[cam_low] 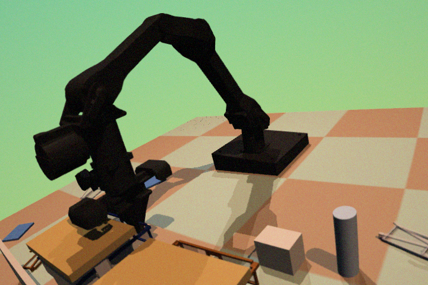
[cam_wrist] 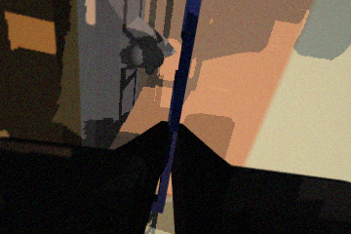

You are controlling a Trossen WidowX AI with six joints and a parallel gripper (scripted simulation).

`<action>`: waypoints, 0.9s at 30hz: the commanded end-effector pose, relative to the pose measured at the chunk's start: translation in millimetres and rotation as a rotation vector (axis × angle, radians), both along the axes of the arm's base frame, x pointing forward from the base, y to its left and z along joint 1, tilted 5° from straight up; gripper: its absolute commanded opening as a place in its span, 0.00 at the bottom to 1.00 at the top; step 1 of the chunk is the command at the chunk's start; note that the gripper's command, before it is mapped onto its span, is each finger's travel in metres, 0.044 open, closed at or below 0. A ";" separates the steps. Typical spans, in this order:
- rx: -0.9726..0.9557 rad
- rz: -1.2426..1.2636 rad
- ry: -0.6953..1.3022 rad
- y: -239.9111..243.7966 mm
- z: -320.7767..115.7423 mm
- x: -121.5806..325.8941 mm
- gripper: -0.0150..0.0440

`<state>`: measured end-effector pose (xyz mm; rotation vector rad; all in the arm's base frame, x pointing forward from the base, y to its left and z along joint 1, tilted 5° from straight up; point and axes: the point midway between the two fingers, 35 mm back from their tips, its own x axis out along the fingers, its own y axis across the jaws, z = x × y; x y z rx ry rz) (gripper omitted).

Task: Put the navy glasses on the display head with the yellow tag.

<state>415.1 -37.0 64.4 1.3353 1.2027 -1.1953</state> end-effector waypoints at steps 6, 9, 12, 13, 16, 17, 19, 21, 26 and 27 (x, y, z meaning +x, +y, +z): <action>0.000 0.000 0.000 0.0 0.3 0.1 0.44; 0.000 0.000 0.000 0.0 0.3 0.1 0.44; 0.000 -0.001 0.001 -0.3 6.8 0.0 0.44; 0.001 -0.001 0.002 -0.5 12.8 -0.2 0.44; 0.002 -0.003 0.005 -1.0 31.6 -1.7 0.44; 0.002 -0.003 0.005 -1.0 31.6 -1.7 0.44; 0.002 -0.003 0.005 -1.0 31.6 -1.7 0.44; 0.002 -0.003 0.005 -1.0 31.6 -1.7 0.44; 0.002 -0.003 0.006 -0.1 35.2 -19.2 0.44; 0.002 -0.003 0.007 0.3 36.2 -25.7 0.44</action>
